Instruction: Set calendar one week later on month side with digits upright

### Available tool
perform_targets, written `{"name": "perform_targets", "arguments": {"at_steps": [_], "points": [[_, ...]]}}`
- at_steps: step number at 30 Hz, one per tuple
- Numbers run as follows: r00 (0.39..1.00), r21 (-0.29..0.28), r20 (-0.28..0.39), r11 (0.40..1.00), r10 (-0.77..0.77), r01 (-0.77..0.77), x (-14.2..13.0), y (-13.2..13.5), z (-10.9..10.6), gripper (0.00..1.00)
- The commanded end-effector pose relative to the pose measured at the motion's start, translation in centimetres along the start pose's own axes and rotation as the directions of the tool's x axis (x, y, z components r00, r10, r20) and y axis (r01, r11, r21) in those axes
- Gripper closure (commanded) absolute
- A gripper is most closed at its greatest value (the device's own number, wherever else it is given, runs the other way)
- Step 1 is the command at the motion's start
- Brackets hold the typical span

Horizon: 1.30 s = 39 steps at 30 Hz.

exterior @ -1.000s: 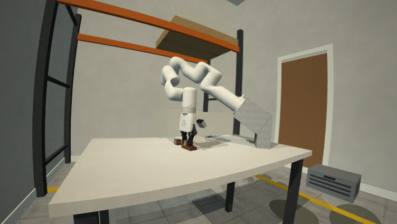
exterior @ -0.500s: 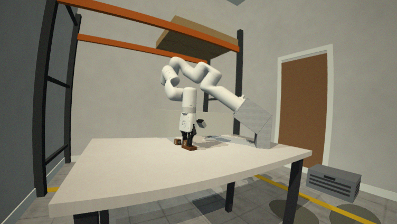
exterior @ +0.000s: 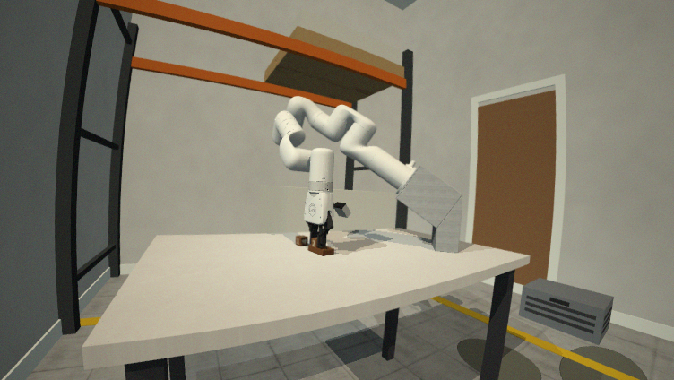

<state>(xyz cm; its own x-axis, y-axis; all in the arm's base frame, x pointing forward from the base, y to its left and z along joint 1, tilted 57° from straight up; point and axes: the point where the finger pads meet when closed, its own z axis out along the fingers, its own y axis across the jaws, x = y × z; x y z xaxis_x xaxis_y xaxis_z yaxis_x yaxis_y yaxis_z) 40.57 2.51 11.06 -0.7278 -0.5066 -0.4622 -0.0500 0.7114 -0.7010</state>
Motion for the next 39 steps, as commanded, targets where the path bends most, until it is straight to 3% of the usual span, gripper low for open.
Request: {"name": "perform_targets", "arguments": {"at_steps": [1, 21, 27, 29, 35, 39], "points": [[1.0, -0.001, 0.002, 1.0, -0.001, 0.001, -0.1, 0.1, -0.1, 0.71], [1.0, -0.001, 0.002, 1.0, -0.001, 0.001, -0.1, 0.1, -0.5, 0.71], [1.0, -0.001, 0.002, 1.0, -0.001, 0.001, -0.1, 0.1, -3.7, 0.71], [1.0, -0.001, 0.002, 1.0, -0.001, 0.001, -0.1, 0.1, -3.7, 0.71], [1.0, -0.001, 0.002, 1.0, -0.001, 0.001, 0.0, 0.1, -8.1, 0.71], [1.0, -0.001, 0.002, 1.0, -0.001, 0.001, 0.0, 0.1, -9.7, 0.71]]}}
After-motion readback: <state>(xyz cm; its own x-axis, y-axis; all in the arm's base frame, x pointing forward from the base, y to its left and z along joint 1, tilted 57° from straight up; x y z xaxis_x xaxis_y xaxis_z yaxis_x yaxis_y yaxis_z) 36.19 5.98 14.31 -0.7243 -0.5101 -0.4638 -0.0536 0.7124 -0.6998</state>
